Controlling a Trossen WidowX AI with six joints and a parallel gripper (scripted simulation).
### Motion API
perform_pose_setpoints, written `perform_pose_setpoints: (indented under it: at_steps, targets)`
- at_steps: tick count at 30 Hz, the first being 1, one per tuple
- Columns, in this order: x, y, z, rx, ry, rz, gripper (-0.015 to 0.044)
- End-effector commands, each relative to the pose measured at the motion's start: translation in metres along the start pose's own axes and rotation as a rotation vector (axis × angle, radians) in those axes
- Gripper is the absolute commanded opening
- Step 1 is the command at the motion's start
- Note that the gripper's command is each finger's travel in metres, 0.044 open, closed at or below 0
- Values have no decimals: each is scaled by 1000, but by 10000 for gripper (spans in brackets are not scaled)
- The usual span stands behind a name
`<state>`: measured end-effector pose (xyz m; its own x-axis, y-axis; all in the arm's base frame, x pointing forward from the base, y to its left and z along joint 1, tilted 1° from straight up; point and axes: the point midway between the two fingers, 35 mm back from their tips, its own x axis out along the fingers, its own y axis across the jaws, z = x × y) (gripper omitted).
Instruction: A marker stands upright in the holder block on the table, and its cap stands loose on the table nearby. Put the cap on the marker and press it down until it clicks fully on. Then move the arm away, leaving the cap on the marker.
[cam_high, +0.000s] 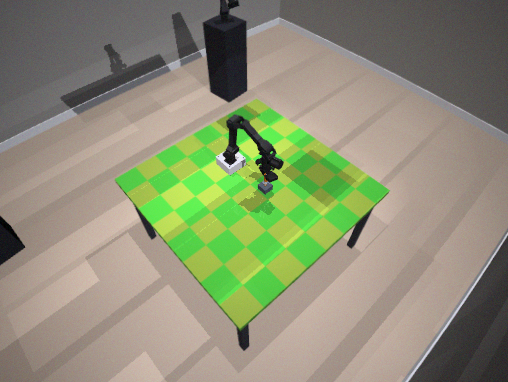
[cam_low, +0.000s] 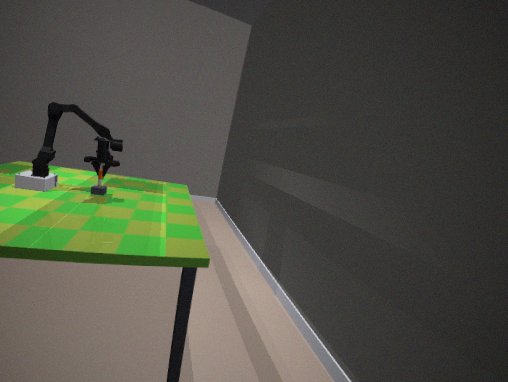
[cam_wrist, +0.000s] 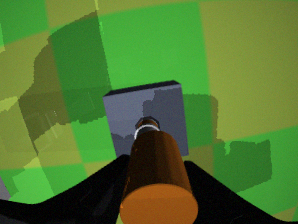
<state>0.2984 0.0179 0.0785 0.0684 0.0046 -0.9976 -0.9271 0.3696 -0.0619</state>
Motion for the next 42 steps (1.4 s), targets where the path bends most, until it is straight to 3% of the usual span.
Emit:
perform_pose_setpoints:
  at_steps: [1, 42]
  targets:
    - [17, 2, -1, 5, 11, 15, 0]
    - [65, 5, 6, 5, 10, 15, 0]
